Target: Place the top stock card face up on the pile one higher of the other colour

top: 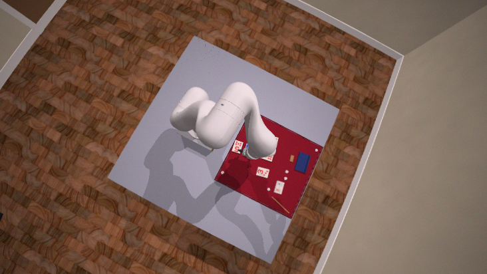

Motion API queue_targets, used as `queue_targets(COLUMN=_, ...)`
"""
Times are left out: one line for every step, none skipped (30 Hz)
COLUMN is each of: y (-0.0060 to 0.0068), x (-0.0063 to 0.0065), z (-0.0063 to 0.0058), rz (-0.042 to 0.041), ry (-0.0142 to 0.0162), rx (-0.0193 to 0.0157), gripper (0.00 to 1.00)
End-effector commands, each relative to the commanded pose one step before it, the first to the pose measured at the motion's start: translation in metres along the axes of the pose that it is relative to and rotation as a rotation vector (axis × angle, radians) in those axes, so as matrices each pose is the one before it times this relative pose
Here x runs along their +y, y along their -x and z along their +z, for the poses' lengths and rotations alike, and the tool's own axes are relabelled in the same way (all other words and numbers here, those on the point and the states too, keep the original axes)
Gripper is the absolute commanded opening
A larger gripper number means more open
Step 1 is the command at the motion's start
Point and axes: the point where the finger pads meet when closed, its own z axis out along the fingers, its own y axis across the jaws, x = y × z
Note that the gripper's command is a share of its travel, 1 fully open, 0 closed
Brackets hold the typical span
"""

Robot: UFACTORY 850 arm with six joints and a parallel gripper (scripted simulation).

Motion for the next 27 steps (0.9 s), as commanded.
queue_targets(y=0.00017, x=0.00064, z=-0.00033, rz=0.00004, ry=0.00115, rx=-0.00027, gripper=0.86)
queue_targets(y=0.00000, x=0.00000, z=0.00004, rz=0.00000, ry=0.00002, rx=0.00002, gripper=0.86)
queue_targets(y=0.00000, x=0.00000, z=0.00006, rz=0.00000, ry=0.00002, rx=0.00002, gripper=0.86)
queue_targets(y=-0.00001, x=0.00000, z=0.00007, rz=0.00000, ry=0.00003, rx=0.00003, gripper=0.86)
queue_targets(y=-0.00001, x=0.00000, z=0.00009, rz=0.00000, ry=0.00003, rx=0.00003, gripper=0.86)
queue_targets(y=-0.00001, x=0.00000, z=0.00011, rz=0.00000, ry=0.00004, rx=0.00004, gripper=0.86)
queue_targets(y=-0.00001, x=0.00000, z=0.00013, rz=0.00000, ry=0.00005, rx=0.00004, gripper=0.86)
queue_targets(y=-0.00001, x=0.00001, z=0.00016, rz=0.00000, ry=0.00005, rx=0.00005, gripper=0.86)
queue_targets(y=-0.00001, x=0.00001, z=0.00018, rz=0.00000, ry=0.00006, rx=0.00005, gripper=0.86)
queue_targets(y=-0.00001, x=0.00001, z=0.00020, rz=0.00000, ry=0.00006, rx=0.00005, gripper=0.86)
queue_targets(y=-0.00001, x=0.00000, z=0.00023, rz=0.00000, ry=0.00006, rx=0.00005, gripper=0.86)
queue_targets(y=-0.00001, x=0.00000, z=0.00025, rz=0.00000, ry=0.00007, rx=0.00004, gripper=0.86)
queue_targets(y=-0.00001, x=0.00000, z=0.00028, rz=0.00000, ry=0.00006, rx=0.00004, gripper=0.86)
queue_targets(y=0.00000, x=0.00000, z=0.00031, rz=0.00000, ry=0.00006, rx=0.00003, gripper=0.86)
queue_targets(y=0.00000, x=0.00000, z=0.00033, rz=0.00000, ry=0.00006, rx=0.00001, gripper=0.86)
queue_targets(y=0.00000, x=-0.00001, z=0.00036, rz=0.00000, ry=0.00005, rx=-0.00001, gripper=0.86)
queue_targets(y=0.00000, x=0.00000, z=0.00000, rz=0.00000, ry=0.00000, rx=0.00000, gripper=0.86)
queue_targets(y=0.00000, x=0.00000, z=0.00000, rz=0.00000, ry=0.00000, rx=0.00000, gripper=0.86)
queue_targets(y=0.00001, x=-0.00001, z=0.00039, rz=0.00000, ry=0.00004, rx=-0.00003, gripper=0.86)
queue_targets(y=0.00002, x=-0.00002, z=0.00041, rz=0.00000, ry=0.00002, rx=-0.00005, gripper=0.86)
queue_targets(y=0.00002, x=-0.00002, z=0.00044, rz=0.00000, ry=0.00000, rx=-0.00008, gripper=0.86)
queue_targets(y=0.00003, x=-0.00003, z=0.00046, rz=0.00000, ry=-0.00002, rx=-0.00011, gripper=0.86)
queue_targets(y=-0.00003, x=0.00001, z=0.00043, rz=0.00000, ry=0.00007, rx=0.00012, gripper=0.86)
queue_targets(y=-0.00003, x=0.00001, z=0.00045, rz=0.00000, ry=0.00006, rx=0.00010, gripper=0.86)
queue_targets(y=-0.00002, x=0.00001, z=0.00047, rz=0.00000, ry=0.00005, rx=0.00007, gripper=0.86)
queue_targets(y=-0.00001, x=0.00000, z=0.00049, rz=0.00000, ry=0.00003, rx=0.00004, gripper=0.86)
queue_targets(y=0.00000, x=0.00000, z=0.00051, rz=0.00000, ry=0.00001, rx=0.00001, gripper=0.86)
